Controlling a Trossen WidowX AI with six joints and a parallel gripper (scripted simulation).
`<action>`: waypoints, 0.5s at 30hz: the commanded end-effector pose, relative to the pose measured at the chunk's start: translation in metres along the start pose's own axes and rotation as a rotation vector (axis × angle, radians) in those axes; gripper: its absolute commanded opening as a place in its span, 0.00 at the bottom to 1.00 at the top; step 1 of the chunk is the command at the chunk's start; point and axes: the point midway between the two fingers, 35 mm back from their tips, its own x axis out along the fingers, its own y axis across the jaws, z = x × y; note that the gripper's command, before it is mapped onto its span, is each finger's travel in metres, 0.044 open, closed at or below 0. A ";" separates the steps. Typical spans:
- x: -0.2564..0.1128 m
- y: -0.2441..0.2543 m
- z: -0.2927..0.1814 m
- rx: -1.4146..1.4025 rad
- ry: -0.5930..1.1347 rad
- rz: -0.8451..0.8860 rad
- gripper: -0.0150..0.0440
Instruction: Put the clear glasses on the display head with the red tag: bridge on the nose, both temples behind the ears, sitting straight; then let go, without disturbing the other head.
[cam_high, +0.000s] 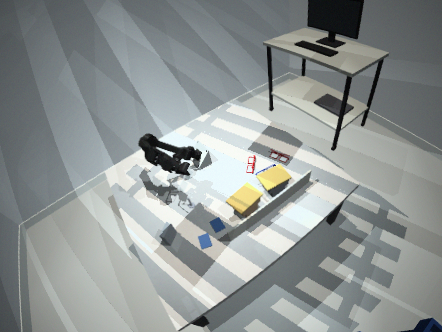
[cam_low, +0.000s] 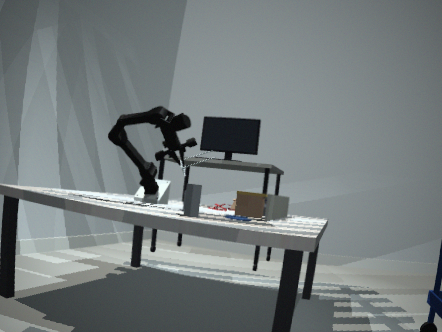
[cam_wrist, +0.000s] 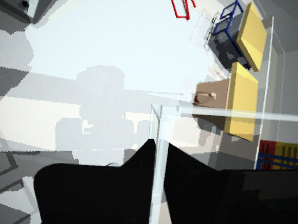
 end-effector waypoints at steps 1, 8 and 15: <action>0.015 -0.011 0.007 0.040 -0.007 0.060 0.25; 0.037 -0.025 0.022 0.093 -0.003 0.152 0.25; 0.058 -0.037 0.039 0.140 0.025 0.240 0.25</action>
